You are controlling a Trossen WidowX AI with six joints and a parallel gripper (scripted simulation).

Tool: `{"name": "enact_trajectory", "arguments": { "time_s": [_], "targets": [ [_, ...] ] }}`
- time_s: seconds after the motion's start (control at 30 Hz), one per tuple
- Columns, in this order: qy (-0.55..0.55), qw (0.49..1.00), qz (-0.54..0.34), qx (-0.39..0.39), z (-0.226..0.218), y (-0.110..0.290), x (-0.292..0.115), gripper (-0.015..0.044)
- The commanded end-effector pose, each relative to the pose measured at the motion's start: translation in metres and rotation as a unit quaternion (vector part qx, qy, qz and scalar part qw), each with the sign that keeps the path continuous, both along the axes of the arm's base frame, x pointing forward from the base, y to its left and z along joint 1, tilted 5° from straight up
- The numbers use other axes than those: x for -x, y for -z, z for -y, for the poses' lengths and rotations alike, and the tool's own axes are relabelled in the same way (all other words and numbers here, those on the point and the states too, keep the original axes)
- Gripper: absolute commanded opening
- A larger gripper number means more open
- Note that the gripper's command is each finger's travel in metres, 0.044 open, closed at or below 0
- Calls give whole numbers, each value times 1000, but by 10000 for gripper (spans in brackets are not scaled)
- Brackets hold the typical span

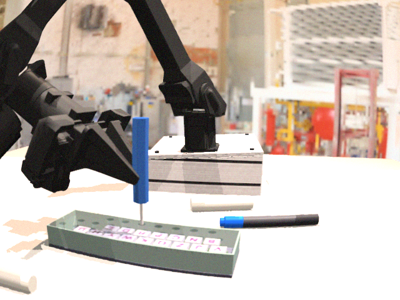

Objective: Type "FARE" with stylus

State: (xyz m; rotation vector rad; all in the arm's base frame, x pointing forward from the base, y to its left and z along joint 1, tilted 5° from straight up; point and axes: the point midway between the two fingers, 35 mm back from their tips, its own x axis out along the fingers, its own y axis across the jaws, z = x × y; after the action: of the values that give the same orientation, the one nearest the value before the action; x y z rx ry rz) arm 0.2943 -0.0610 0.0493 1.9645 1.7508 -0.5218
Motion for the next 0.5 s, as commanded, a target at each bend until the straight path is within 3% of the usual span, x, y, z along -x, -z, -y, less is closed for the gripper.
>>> {"name": "enact_trajectory", "arguments": {
  "time_s": [0.0,0.47],
  "targets": [
    [-2,1000,-1,1,0,3,1,81],
    [-2,1000,-1,1,0,8,1,81]
  ]
}}
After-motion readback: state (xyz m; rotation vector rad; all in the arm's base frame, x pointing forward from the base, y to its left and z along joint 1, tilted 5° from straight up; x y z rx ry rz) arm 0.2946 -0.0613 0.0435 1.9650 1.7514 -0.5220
